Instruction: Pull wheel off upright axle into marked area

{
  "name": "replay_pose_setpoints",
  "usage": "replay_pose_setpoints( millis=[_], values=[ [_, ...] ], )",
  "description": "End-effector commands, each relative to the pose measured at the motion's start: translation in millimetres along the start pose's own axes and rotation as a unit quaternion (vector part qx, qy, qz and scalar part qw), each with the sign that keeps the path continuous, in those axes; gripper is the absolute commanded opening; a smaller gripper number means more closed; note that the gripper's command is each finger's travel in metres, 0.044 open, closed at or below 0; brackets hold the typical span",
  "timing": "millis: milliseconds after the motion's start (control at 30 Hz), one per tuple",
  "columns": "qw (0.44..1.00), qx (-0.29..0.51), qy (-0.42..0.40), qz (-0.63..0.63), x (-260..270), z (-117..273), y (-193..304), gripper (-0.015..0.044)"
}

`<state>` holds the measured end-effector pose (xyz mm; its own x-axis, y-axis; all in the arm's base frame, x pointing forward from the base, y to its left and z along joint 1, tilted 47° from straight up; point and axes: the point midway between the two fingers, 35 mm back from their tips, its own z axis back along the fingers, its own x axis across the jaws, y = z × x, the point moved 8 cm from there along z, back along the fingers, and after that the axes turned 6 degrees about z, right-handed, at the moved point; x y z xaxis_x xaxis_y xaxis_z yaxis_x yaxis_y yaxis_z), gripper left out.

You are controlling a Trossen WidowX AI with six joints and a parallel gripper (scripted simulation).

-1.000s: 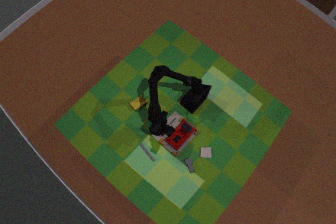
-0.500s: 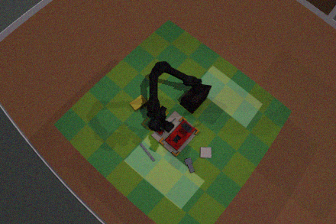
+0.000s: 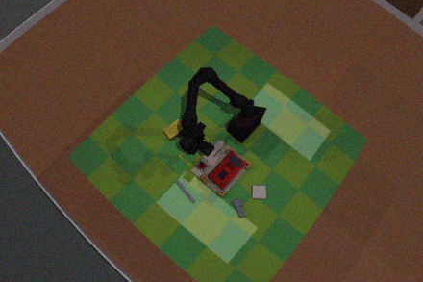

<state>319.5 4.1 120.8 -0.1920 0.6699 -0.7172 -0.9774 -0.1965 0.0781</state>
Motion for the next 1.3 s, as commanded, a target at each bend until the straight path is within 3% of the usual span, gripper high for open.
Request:
replay_pose_setpoints(
  millis=[0,500,1000,1133,1267],
  values=[
    [1.000,-0.004,0.003,-0.001,-11.0,2.7,9.9,0.0000],
    [1.000,-0.004,0.004,-0.001,-18.0,-21.2,15.3,0.0000],
    [1.000,-0.004,0.006,-0.001,-19.0,-98.1,15.5,0.0000],
    [1.000,-0.004,0.006,-0.001,-19.1,-101.6,16.1,0.0000],
    [1.000,0.000,0.008,-0.006,-22.2,-98.9,16.2,0.0105]
  ],
)
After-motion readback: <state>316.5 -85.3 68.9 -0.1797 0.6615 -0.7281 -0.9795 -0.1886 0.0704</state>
